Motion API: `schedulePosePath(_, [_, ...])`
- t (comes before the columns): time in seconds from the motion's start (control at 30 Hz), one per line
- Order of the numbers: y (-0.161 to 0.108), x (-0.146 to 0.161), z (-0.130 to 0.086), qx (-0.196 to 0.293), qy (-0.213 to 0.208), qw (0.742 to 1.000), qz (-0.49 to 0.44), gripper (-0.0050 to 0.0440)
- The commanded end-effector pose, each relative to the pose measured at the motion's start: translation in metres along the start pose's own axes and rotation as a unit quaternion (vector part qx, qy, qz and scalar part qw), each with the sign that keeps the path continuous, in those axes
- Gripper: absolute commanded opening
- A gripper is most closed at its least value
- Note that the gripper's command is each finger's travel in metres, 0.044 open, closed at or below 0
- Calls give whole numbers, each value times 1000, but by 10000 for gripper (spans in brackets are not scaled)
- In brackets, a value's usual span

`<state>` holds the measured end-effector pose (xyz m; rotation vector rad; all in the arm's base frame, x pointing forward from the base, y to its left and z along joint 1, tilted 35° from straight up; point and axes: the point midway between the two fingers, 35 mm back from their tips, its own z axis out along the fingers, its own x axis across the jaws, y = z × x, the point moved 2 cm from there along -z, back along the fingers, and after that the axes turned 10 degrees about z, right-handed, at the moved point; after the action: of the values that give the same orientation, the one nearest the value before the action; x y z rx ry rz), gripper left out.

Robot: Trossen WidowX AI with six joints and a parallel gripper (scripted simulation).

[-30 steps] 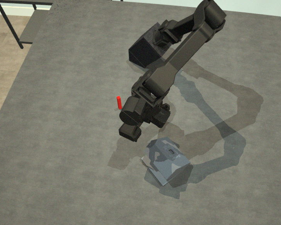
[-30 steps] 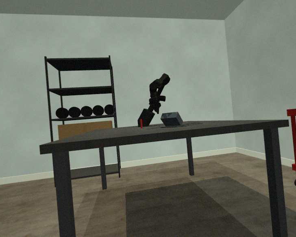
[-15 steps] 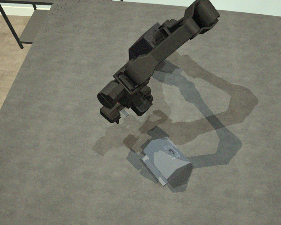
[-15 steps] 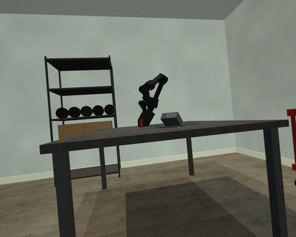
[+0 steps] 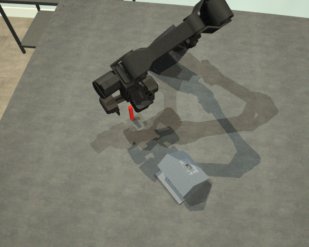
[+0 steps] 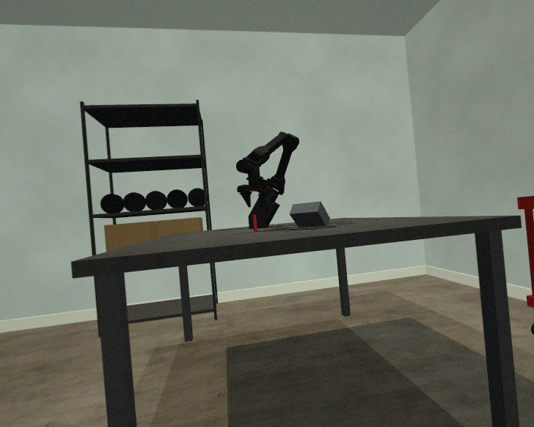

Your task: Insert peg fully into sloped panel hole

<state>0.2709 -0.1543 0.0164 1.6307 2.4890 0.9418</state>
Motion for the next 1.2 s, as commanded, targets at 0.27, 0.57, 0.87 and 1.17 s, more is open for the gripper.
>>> schedulePosePath(0.27, [-26,2,-2,10,8,999,40,440])
schedulePosePath(0.57, [-26,2,10,10,9,999,40,440])
schedulePosePath(0.87, [-26,2,22,10,9,999,40,440])
schedulePosePath(1.17, [-26,2,36,10,9,999,40,440])
